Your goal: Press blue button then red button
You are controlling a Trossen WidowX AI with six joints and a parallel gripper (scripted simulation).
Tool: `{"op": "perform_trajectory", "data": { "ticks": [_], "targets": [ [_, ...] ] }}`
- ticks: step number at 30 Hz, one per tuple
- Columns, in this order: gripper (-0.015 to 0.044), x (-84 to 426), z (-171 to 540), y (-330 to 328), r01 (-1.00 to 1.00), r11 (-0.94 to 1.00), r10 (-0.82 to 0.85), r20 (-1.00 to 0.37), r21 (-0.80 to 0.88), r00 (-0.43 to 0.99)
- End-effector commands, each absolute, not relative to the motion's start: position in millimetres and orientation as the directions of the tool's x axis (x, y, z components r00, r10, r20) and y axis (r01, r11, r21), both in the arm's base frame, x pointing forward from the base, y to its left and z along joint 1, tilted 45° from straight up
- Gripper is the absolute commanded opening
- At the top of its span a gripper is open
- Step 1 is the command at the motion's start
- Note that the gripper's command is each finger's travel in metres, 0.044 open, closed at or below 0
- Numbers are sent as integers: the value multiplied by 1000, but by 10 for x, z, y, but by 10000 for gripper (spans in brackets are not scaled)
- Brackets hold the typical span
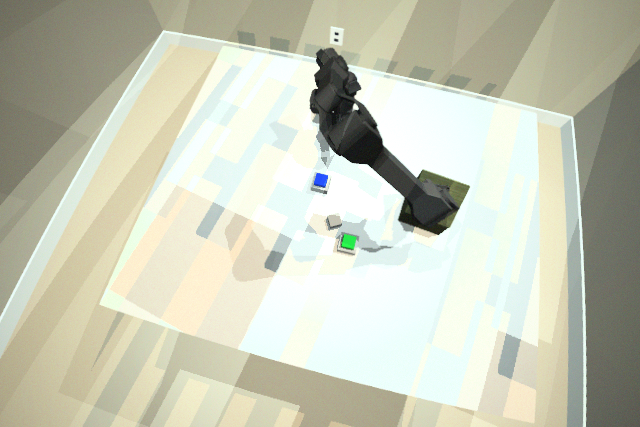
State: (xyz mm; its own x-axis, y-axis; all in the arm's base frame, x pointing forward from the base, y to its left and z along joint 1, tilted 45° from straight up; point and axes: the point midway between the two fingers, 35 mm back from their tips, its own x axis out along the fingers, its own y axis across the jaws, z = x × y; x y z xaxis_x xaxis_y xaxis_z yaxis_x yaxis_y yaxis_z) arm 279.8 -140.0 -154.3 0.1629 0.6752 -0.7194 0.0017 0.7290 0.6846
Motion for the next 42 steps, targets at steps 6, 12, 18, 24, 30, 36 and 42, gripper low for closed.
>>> {"op": "perform_trajectory", "data": {
  "ticks": [6,12,18,24,30,36,42],
  "targets": [
    [20,2768,-1567,-1353,12,720,684,-713,694,155],
    [20,2768,-1567,-1353,12,720,684,-713,694,155],
    [20,2768,-1567,-1353,12,720,684,-713,694,155],
    [20,2768,-1567,-1353,12,720,684,-713,694,155],
    [20,2715,-1328,-1587,12,721,683,-714,693,155],
    [151,2983,-809,-1379,23,739,663,-733,673,149],
    [309,3236,60,-833,32,756,643,-751,654,149]
  ]
}}
